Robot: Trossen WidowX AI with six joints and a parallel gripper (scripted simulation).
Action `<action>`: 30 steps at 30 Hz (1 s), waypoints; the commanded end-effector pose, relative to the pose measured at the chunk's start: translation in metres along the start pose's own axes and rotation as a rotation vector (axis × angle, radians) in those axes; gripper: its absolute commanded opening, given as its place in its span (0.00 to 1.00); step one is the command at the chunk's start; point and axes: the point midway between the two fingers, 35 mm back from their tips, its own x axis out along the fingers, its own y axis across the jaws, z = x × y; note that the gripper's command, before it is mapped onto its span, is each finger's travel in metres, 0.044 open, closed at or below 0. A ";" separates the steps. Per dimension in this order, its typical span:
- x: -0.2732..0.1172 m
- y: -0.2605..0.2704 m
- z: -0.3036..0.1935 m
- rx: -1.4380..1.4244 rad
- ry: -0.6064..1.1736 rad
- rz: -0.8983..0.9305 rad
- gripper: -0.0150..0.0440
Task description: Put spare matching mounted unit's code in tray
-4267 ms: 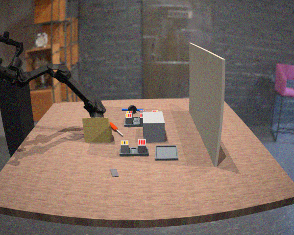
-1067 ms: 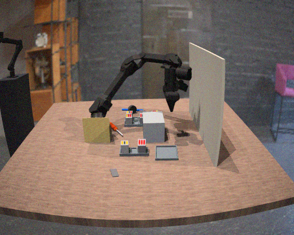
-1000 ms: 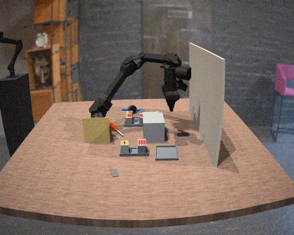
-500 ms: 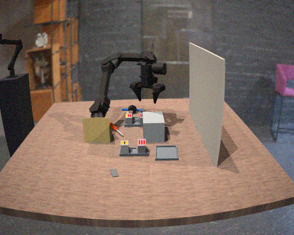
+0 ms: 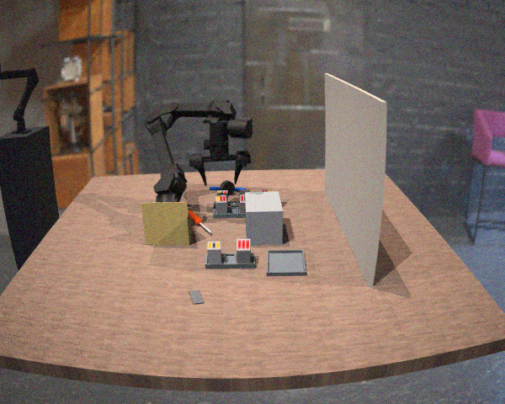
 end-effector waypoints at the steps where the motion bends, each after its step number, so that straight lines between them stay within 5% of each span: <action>1: 0.004 0.004 0.000 -0.022 -0.007 0.004 0.96; 6: 0.004 0.000 -0.001 -0.023 -0.007 0.004 0.76; 30: 0.025 -0.002 -0.003 -0.023 0.007 0.004 0.76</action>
